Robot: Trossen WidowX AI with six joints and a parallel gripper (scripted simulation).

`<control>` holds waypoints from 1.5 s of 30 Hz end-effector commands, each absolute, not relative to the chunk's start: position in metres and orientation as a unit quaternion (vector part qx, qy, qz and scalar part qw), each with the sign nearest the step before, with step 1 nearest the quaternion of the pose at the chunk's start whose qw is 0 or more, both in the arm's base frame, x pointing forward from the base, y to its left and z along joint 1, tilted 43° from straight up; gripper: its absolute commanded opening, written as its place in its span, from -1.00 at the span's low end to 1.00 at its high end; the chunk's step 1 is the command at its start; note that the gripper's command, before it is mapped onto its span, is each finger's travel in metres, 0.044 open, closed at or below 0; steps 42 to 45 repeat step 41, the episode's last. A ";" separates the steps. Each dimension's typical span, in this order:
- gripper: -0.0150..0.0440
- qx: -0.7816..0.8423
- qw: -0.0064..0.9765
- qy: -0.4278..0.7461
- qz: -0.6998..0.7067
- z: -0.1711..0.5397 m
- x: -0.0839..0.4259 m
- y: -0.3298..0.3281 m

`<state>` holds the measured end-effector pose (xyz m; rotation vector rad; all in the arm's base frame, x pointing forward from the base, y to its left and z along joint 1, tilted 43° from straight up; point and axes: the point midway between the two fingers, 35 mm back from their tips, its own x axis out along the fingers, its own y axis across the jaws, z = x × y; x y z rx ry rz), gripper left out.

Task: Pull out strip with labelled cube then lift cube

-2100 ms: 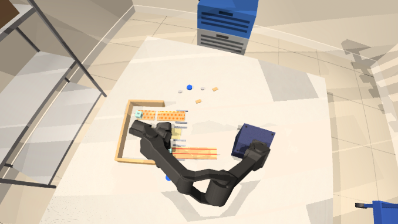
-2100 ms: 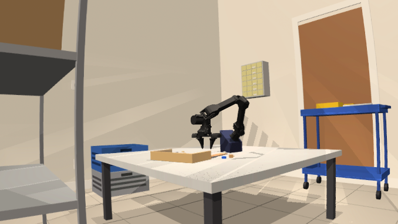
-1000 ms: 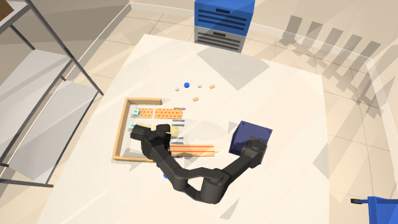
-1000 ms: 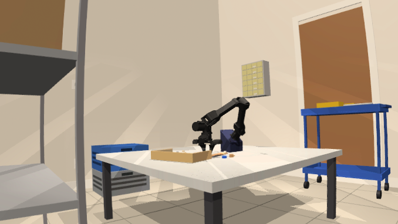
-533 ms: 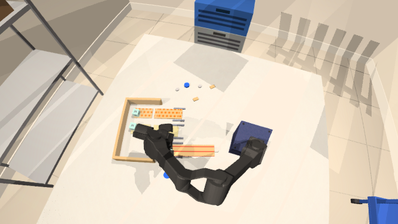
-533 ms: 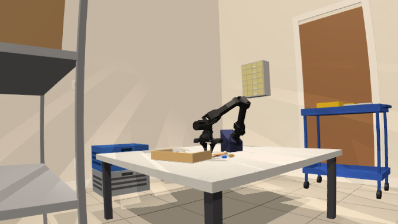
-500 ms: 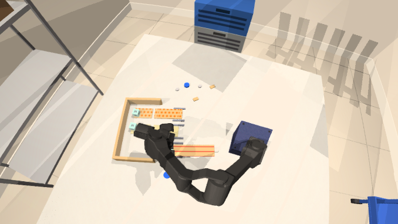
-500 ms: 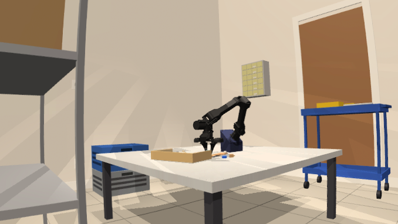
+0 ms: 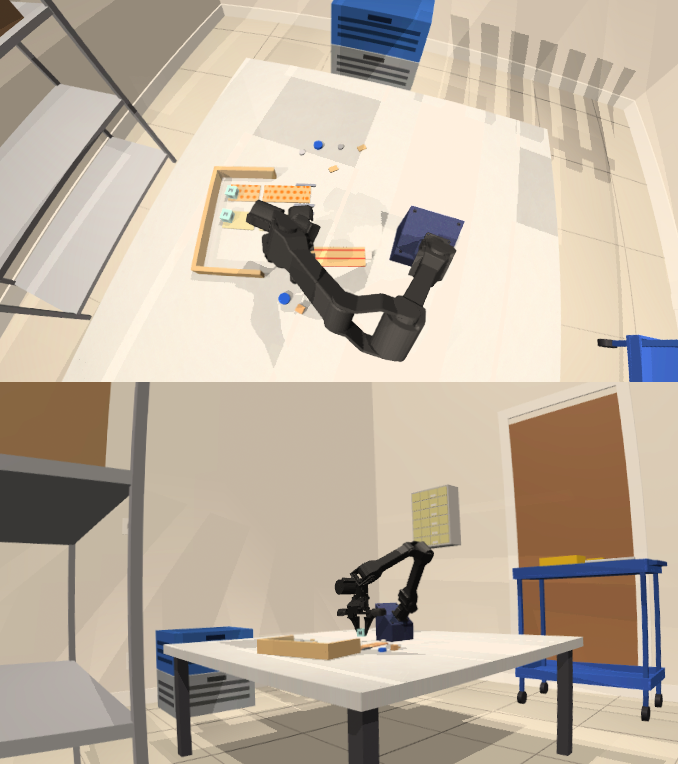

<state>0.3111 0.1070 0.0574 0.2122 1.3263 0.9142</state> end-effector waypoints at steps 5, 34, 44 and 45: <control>-0.49 0.096 0.689 0.591 0.408 0.053 0.285 0.097; -0.49 0.096 0.689 0.592 0.408 0.079 0.284 0.072; -0.49 0.096 0.689 0.592 0.408 0.079 0.284 0.072; -0.49 0.096 0.689 0.592 0.408 0.079 0.284 0.072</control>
